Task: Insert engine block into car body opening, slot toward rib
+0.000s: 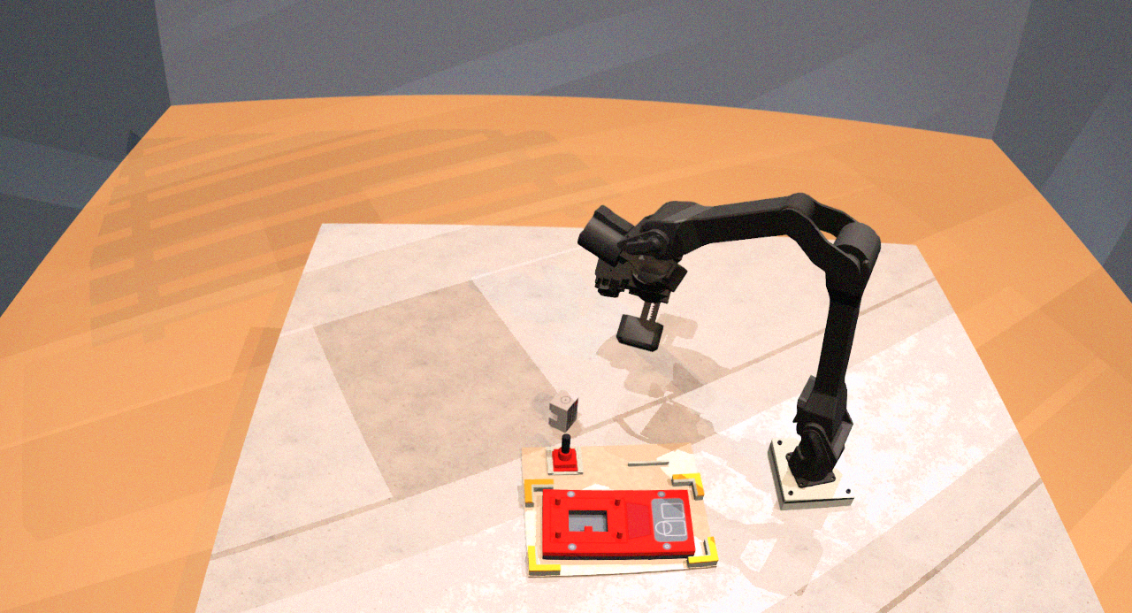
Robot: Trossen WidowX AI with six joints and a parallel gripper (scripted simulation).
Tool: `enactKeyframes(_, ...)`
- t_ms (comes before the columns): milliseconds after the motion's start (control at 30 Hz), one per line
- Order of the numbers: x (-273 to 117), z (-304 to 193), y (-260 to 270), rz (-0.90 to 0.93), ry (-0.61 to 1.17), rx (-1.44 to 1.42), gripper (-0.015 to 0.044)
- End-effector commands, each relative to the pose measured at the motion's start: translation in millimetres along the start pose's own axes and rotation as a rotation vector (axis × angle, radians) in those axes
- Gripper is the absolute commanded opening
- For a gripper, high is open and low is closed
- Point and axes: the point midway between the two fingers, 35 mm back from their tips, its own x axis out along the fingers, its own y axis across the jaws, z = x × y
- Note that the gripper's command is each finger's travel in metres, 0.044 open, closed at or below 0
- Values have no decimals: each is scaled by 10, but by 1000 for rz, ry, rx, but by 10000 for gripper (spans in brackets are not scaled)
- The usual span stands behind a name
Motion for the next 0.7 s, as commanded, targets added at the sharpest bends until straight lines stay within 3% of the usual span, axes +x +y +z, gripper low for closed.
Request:
enactKeyframes(0,2,4,-10,29,8,129,440)
enactKeyframes(667,-5,-6,-45,142,94,774,440)
